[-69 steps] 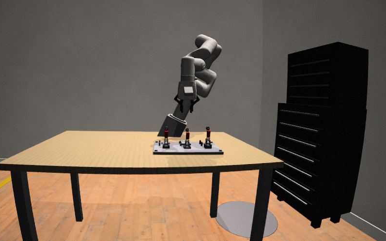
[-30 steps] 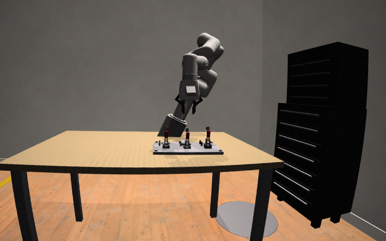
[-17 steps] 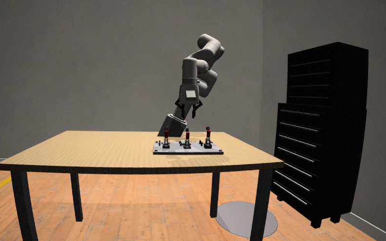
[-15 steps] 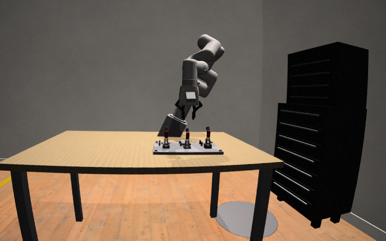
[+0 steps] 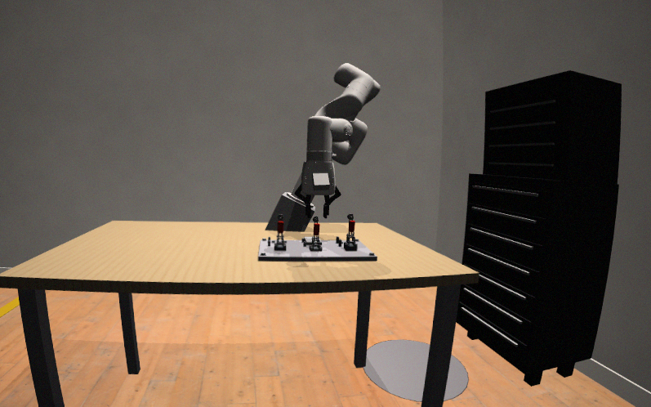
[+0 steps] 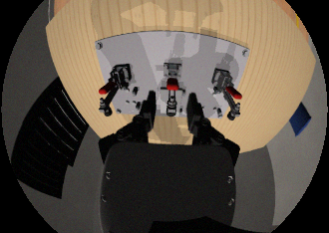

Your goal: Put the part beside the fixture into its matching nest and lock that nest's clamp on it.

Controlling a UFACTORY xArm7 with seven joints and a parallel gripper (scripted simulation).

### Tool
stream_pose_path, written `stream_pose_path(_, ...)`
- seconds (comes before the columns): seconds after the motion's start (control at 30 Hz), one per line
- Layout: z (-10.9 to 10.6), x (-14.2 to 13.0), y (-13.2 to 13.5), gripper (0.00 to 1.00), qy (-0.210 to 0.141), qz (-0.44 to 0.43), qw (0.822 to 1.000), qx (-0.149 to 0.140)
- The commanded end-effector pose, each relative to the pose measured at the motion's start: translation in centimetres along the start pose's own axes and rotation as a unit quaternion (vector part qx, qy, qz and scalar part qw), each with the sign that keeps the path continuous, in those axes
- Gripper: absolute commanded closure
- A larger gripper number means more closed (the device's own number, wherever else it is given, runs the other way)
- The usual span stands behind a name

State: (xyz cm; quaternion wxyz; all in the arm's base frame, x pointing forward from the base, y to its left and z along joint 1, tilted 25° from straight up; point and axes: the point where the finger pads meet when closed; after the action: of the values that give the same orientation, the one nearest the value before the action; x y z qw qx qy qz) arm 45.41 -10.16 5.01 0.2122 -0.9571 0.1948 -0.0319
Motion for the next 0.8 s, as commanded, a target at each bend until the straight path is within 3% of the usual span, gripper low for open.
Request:
stream_pose_path(0.0,0.85,0.26,0.03,0.53,0.003,0.000,1.000,0.000)
stream_pose_path(0.77,1.81,0.27,0.03,0.53,0.003,0.000,1.000,0.000)
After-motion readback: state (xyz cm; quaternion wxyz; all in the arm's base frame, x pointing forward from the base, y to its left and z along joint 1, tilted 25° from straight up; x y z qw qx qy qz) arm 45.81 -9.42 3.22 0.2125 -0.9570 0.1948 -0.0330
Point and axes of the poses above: the point where the finger pads meet when closed, its own z axis out along the fingers, its own y axis across the jaws, x = y × z, and after that the axes turned 10 degrees about z, right-handed
